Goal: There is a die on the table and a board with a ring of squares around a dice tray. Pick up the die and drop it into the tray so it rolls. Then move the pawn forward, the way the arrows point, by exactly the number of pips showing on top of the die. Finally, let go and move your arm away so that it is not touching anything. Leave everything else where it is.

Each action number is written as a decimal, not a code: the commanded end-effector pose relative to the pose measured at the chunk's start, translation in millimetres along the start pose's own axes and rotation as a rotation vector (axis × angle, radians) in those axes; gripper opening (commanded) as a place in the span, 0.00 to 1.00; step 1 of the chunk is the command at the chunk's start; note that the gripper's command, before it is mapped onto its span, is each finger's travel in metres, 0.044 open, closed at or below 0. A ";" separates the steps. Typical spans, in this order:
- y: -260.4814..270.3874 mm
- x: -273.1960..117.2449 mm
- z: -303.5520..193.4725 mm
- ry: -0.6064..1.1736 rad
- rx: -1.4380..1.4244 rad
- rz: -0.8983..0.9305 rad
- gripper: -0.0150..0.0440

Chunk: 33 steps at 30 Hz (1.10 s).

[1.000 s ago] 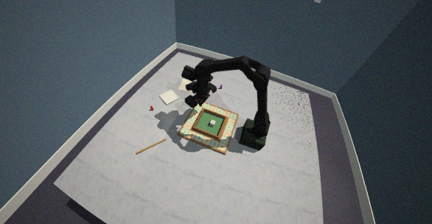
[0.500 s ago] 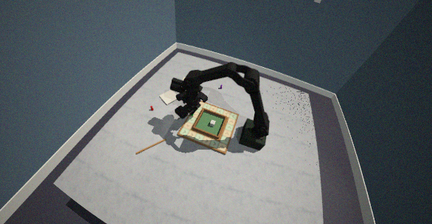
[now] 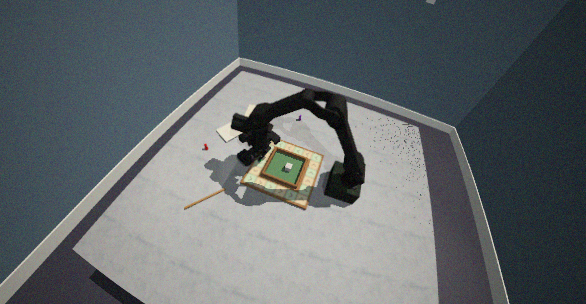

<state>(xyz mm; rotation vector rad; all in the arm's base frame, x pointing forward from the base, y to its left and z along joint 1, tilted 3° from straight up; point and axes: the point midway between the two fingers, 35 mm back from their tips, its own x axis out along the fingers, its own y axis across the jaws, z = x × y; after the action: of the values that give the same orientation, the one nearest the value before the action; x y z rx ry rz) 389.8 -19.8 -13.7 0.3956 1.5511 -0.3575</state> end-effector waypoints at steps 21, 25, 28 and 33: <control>0.7 12.5 1.2 -0.006 0.000 0.003 0.65; 0.8 -25.4 1.6 0.000 0.003 0.002 0.83; 0.4 -36.4 1.0 0.002 0.004 0.002 0.97; 0.6 -51.9 1.7 0.002 0.004 0.002 1.00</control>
<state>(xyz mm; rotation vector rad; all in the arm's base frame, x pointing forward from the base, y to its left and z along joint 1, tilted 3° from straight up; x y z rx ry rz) 391.3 -21.0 20.1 0.3987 1.5537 -0.3614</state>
